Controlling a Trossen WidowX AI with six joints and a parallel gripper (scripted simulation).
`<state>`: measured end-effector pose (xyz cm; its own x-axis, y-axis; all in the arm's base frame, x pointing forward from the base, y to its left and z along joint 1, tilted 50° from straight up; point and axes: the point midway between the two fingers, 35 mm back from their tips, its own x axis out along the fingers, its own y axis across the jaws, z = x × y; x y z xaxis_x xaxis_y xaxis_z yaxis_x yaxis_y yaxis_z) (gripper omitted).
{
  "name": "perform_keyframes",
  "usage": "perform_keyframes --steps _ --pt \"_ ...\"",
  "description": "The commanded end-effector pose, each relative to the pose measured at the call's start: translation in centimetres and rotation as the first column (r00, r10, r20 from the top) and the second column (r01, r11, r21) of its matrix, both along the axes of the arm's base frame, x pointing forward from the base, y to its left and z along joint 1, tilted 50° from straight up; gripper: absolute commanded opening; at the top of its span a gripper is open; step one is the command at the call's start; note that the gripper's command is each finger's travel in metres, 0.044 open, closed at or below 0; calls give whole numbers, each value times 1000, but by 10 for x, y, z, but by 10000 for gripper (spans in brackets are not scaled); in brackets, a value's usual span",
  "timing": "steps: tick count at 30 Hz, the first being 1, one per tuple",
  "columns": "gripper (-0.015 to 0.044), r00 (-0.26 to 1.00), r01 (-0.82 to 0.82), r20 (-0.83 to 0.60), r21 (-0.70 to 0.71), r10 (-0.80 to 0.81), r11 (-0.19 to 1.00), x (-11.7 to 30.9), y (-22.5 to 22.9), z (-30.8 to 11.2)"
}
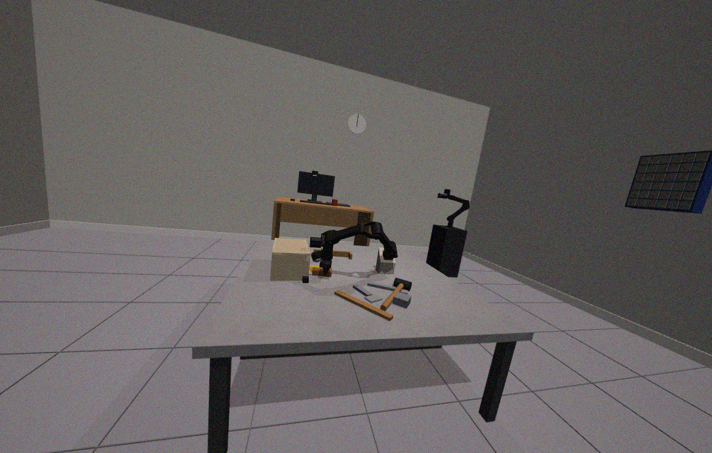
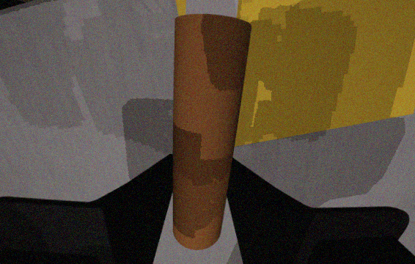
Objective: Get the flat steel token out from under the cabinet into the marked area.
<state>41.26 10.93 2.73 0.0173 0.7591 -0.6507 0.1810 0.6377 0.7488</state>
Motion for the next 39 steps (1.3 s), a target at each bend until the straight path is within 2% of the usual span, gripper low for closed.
perform_keyframes --steps 1,39 --pt "0 1000 -2 9 2 2 1000 4 -1 -2" --pt "0 1000 -2 9 1 2 1000 0 -16 -21"
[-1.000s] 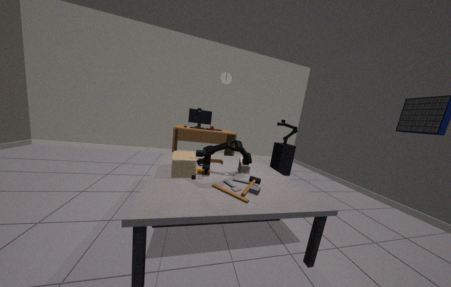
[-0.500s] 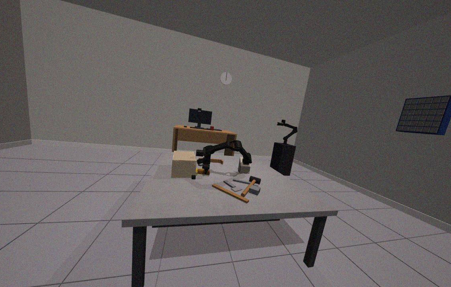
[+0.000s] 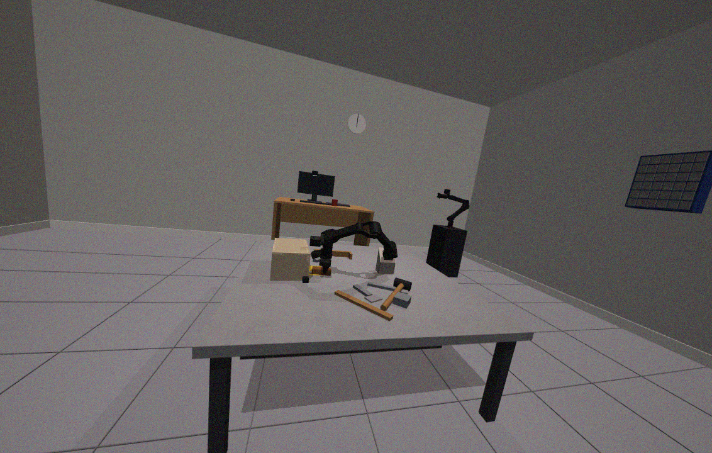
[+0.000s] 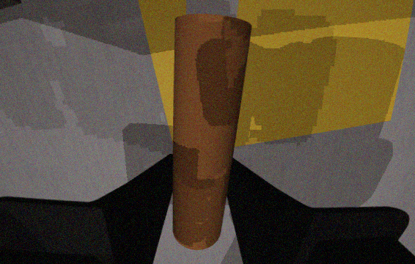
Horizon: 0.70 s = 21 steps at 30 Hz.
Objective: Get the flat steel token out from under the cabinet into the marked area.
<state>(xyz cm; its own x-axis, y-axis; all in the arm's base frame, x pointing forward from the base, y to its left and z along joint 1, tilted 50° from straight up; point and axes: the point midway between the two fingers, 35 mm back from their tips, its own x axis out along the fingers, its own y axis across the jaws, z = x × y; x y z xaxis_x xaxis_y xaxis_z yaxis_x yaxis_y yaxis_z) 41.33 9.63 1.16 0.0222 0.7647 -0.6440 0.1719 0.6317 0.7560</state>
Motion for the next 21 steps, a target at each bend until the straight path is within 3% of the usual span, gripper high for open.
perform_keyframes --steps 1,21 --pt "0 1000 0 -2 -7 0 1000 -1 -3 -5" --pt "0 1000 0 -2 -7 0 1000 -13 0 -2"
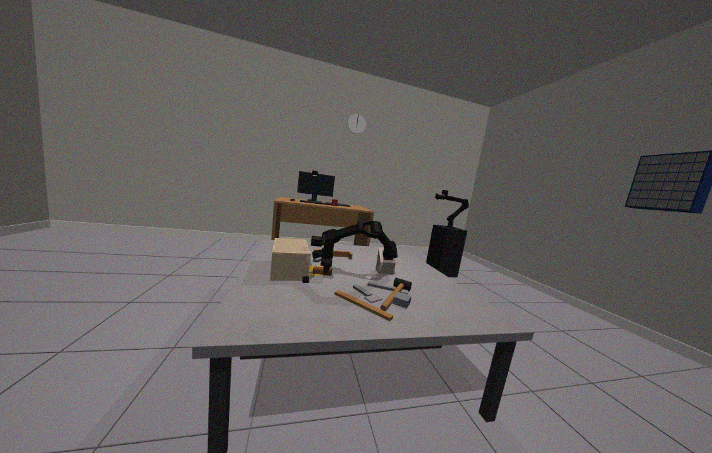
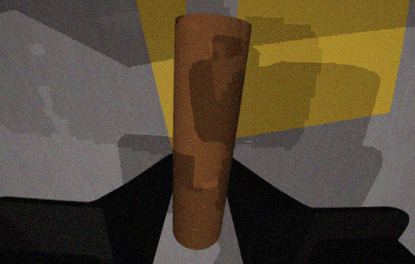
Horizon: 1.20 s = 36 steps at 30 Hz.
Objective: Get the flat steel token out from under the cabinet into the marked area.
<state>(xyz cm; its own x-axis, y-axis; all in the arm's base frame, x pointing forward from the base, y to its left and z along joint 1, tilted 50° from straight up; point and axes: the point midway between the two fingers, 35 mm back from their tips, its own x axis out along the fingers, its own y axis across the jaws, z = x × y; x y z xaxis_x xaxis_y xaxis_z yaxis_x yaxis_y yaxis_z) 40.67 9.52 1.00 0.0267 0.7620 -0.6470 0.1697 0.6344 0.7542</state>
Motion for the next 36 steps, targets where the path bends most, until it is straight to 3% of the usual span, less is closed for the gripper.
perform_keyframes --steps 1,36 --pt "0 1000 -2 -7 -3 2 1000 -7 1 0" --pt "0 1000 -2 -8 -3 2 1000 -39 6 4"
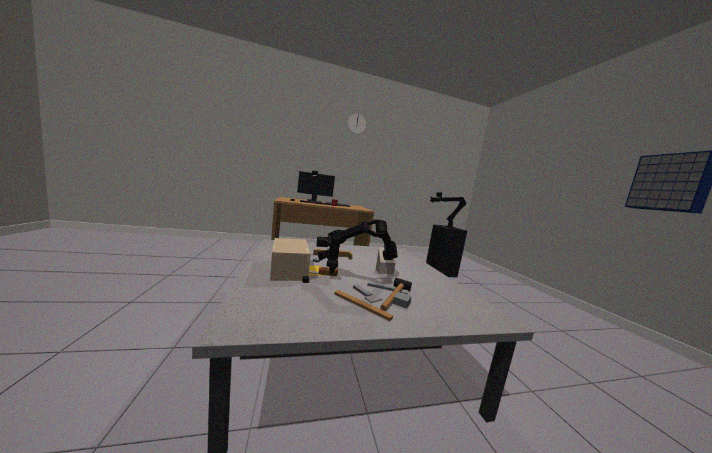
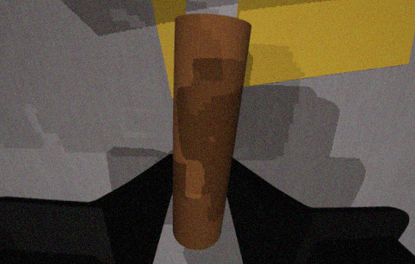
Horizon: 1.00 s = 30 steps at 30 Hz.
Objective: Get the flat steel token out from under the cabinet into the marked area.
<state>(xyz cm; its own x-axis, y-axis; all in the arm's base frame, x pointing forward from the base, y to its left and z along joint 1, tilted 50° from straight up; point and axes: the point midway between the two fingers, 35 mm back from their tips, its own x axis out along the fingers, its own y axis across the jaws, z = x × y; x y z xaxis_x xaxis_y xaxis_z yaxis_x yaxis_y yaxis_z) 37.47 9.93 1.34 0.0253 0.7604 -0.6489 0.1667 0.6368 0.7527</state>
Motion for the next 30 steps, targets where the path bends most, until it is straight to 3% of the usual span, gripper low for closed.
perform_keyframes --steps 1,30 --pt "0 1000 1 -10 0 -1 1000 -8 2 0" --pt "0 1000 1 -11 0 -1 1000 -36 6 4"
